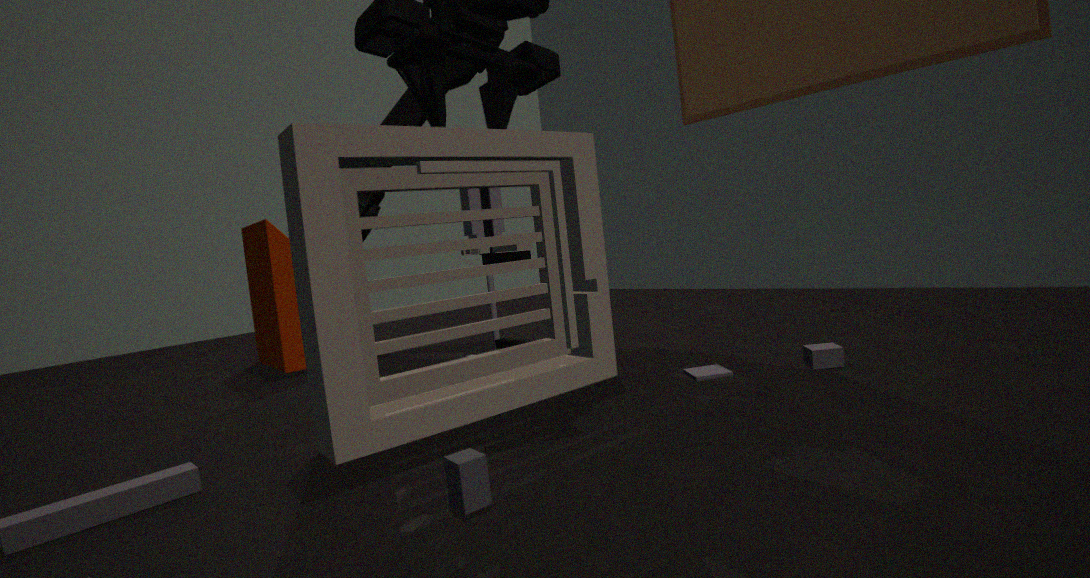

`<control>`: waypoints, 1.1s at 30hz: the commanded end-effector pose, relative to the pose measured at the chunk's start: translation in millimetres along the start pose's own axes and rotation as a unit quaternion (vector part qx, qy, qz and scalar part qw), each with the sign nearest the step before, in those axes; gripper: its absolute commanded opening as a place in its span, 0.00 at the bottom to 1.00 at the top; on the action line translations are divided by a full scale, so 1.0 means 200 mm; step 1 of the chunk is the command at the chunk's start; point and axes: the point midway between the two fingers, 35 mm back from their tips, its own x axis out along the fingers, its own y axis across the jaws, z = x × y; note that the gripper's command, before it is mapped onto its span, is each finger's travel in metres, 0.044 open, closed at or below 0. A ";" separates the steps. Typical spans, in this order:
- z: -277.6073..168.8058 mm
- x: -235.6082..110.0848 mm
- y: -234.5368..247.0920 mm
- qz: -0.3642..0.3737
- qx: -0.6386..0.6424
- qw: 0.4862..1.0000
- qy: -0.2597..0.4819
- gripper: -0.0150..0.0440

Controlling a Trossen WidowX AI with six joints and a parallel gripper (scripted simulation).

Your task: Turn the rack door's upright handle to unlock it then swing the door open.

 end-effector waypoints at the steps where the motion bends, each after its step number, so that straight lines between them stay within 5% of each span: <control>1: 0.00 0.00 0.01 0.042 0.024 0.999 0.026 0.73; 33: -0.02 0.18 0.04 0.072 0.043 0.995 0.054 0.73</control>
